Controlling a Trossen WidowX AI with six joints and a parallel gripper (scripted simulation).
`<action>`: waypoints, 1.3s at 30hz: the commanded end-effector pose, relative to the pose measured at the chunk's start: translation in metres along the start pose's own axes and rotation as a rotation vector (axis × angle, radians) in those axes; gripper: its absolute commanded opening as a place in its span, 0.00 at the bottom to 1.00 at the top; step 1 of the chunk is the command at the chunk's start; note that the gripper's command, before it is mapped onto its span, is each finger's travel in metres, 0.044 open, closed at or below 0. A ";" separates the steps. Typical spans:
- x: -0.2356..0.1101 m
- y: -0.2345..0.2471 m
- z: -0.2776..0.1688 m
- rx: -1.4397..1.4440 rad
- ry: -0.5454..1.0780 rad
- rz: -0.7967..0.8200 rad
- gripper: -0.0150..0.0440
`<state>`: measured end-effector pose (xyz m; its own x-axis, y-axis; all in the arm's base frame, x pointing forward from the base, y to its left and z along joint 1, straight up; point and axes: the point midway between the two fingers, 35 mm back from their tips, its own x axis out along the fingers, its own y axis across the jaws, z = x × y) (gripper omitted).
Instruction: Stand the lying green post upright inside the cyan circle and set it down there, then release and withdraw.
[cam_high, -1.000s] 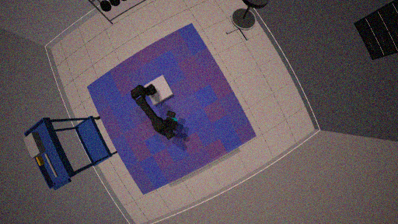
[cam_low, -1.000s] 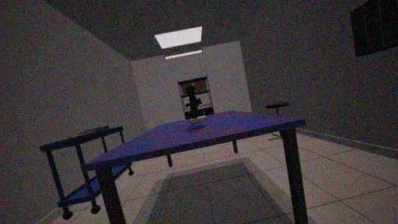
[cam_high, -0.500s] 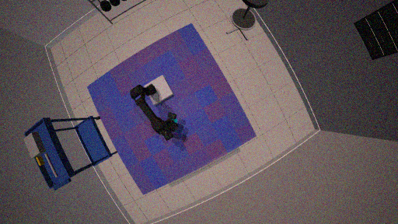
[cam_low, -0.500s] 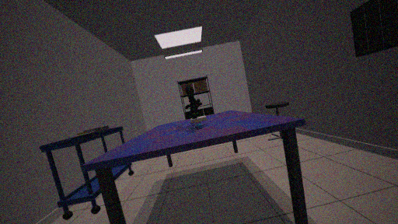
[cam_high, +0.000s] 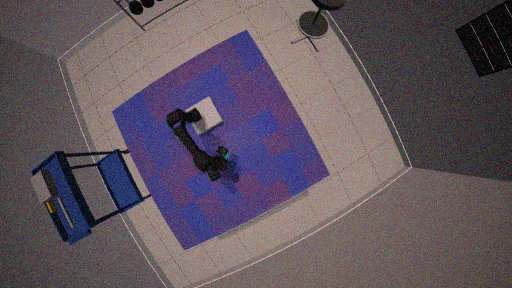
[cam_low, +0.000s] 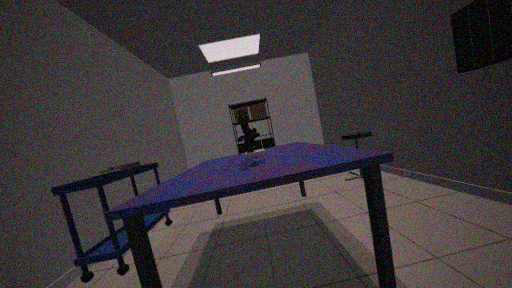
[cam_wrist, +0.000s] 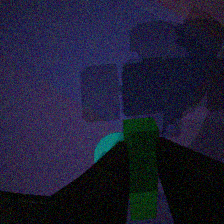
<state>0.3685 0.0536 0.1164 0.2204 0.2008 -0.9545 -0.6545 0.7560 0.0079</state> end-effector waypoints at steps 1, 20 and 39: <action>0.000 -0.002 0.002 0.015 -0.040 -0.003 0.29; 0.010 -0.013 0.008 0.060 -0.178 -0.001 0.29; 0.015 -0.022 0.012 0.092 -0.312 0.000 0.29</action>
<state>0.3932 0.0477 0.1028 0.4181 0.3574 -0.8352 -0.5949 0.8025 0.0456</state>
